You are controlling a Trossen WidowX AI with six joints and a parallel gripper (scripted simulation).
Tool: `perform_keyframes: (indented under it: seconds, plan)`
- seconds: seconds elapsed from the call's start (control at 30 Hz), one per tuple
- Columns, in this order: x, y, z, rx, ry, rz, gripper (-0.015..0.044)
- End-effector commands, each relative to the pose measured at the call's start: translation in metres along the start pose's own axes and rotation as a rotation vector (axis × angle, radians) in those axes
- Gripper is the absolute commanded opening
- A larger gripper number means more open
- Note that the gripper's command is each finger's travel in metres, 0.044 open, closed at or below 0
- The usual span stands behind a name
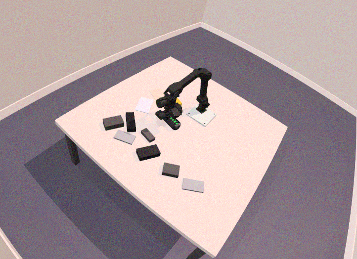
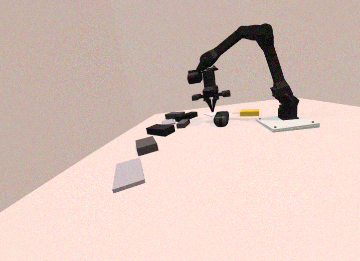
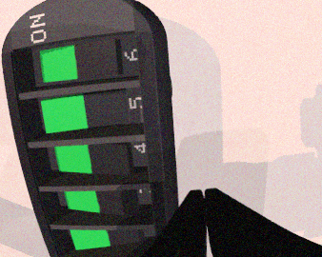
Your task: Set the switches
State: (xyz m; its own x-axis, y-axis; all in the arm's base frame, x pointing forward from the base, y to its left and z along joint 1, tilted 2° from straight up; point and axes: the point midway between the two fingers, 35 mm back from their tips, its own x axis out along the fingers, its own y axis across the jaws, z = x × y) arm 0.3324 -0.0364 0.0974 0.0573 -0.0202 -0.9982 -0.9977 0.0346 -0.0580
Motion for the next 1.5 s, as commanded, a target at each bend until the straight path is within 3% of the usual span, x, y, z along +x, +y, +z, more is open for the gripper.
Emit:
perform_keyframes:
  seconds: [0.0, 0.43, 0.67, 0.9, 1.37, 1.47]
  plan:
    - [0.001, -0.001, 0.001, 0.004, -0.007, -0.002, 0.0]
    - [0.0, 0.0, 0.0, 0.0, 0.0, 0.001, 0.0]
    - [-0.048, 0.0, 0.0, 0.0, 0.0, 0.001, 0.0184]
    - [-0.05, 0.0, 0.0, 0.0, 0.0, 0.001, 0.0368]
    - [-0.05, 0.0, 0.0, 0.0, 0.0, 0.001, 0.0]
    - [-0.05, 0.0, 0.0, 0.0, 0.0, 0.001, 0.0]
